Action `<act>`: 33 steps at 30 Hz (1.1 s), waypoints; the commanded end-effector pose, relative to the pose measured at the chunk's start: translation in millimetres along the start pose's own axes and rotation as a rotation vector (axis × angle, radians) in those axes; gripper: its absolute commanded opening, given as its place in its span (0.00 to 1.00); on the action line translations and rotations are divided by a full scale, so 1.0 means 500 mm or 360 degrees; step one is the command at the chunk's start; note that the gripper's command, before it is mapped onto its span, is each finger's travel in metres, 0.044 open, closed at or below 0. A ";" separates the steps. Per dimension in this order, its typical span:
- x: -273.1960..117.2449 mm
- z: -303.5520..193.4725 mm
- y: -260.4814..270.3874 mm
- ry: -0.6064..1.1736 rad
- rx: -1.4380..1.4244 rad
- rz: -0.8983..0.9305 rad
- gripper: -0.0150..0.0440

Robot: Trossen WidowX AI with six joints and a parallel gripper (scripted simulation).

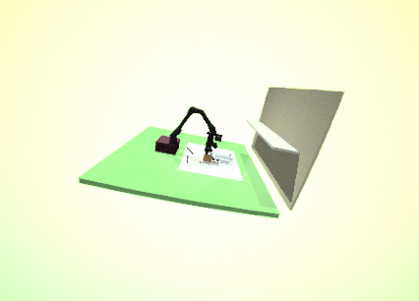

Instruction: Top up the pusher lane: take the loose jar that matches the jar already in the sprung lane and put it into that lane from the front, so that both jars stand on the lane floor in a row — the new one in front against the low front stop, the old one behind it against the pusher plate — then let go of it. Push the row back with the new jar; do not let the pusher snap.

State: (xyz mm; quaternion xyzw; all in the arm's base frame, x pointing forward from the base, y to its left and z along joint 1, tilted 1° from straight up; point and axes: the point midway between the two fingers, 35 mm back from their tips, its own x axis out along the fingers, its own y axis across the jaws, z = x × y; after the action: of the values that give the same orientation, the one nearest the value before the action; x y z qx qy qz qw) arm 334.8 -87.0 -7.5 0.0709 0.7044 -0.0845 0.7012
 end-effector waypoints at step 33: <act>0.020 0.012 -0.001 -0.0043 0.0008 -0.0002 0.25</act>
State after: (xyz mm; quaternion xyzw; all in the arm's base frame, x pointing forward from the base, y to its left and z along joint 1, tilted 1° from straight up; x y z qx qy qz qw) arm 335.1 -87.2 -17.1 0.0710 0.7032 -0.0849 0.7023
